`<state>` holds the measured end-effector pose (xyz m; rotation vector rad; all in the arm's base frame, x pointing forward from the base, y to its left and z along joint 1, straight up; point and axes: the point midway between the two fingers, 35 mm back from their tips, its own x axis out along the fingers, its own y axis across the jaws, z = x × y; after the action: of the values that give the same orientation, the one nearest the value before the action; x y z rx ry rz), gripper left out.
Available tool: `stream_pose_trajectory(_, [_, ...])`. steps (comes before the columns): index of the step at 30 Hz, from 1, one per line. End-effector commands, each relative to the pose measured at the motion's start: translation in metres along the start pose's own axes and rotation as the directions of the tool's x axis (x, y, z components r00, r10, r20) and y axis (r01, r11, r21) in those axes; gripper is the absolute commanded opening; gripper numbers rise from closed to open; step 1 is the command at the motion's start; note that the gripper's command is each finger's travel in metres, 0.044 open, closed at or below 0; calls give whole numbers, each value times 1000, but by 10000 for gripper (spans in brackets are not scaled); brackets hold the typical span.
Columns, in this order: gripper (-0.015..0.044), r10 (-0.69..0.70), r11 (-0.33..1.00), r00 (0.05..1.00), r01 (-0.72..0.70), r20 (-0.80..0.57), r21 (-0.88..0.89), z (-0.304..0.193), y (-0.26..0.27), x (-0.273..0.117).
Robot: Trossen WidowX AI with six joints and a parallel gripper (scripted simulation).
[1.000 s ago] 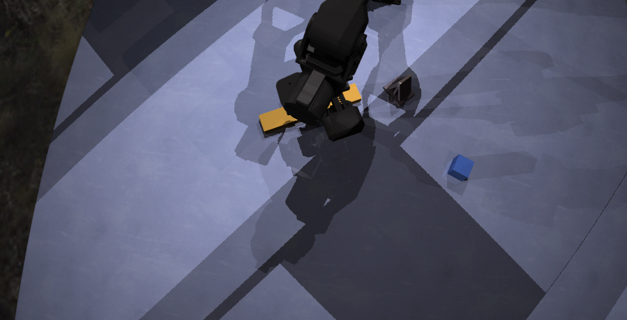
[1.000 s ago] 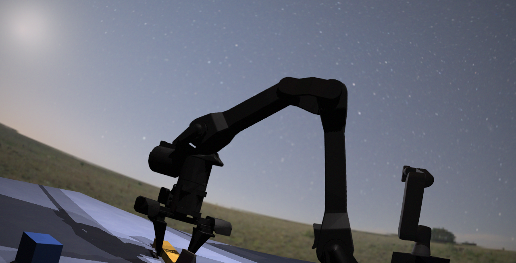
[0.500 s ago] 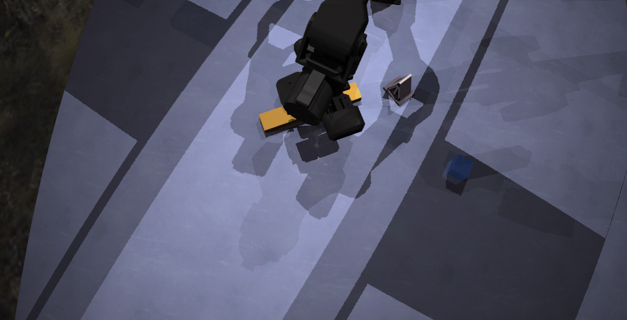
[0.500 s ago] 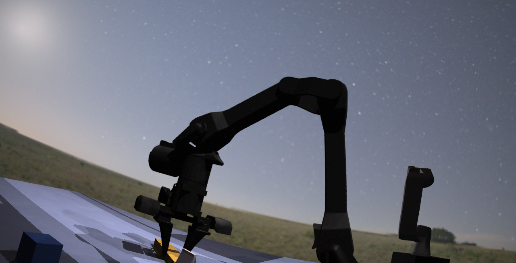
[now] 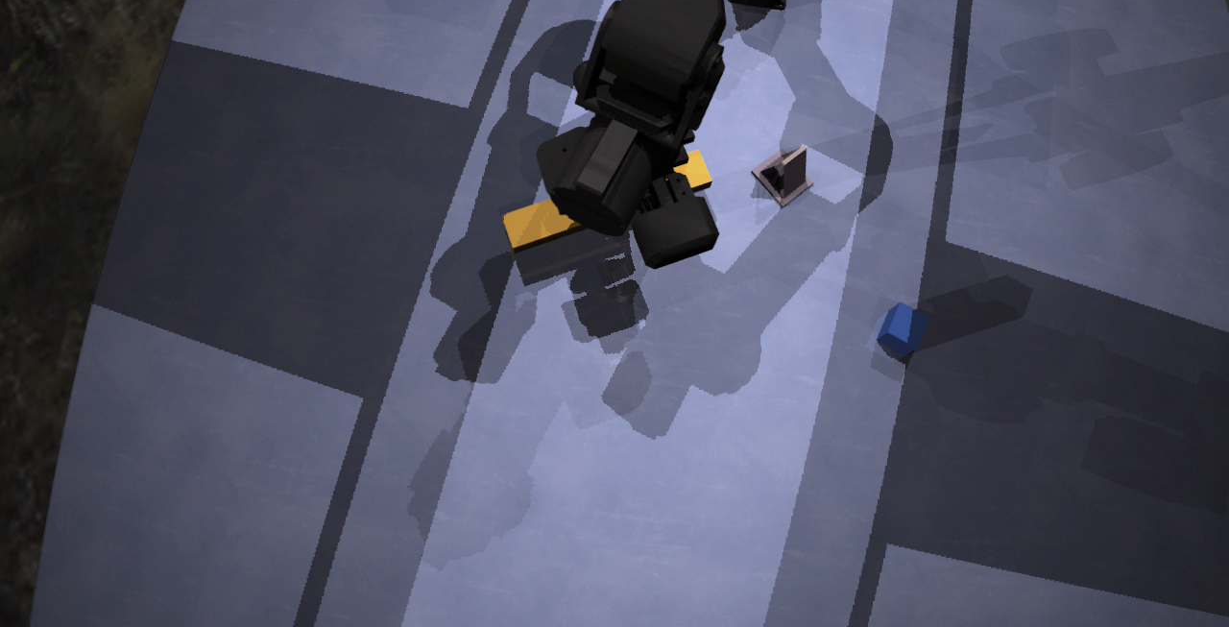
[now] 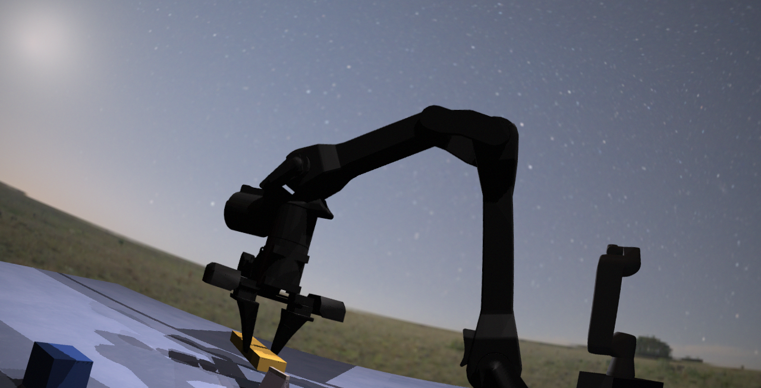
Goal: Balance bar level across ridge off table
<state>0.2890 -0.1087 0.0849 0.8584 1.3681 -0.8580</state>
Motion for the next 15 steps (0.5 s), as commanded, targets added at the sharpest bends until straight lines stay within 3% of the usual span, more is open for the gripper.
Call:
stream_pose_trajectory(1, [0, 5, 1000, 1000, -5, 3, -2, 1, 1, -13])
stream_pose_trajectory(15, [0, 6, 1000, 1000, -6, 1, -3, -1, 0, -48])
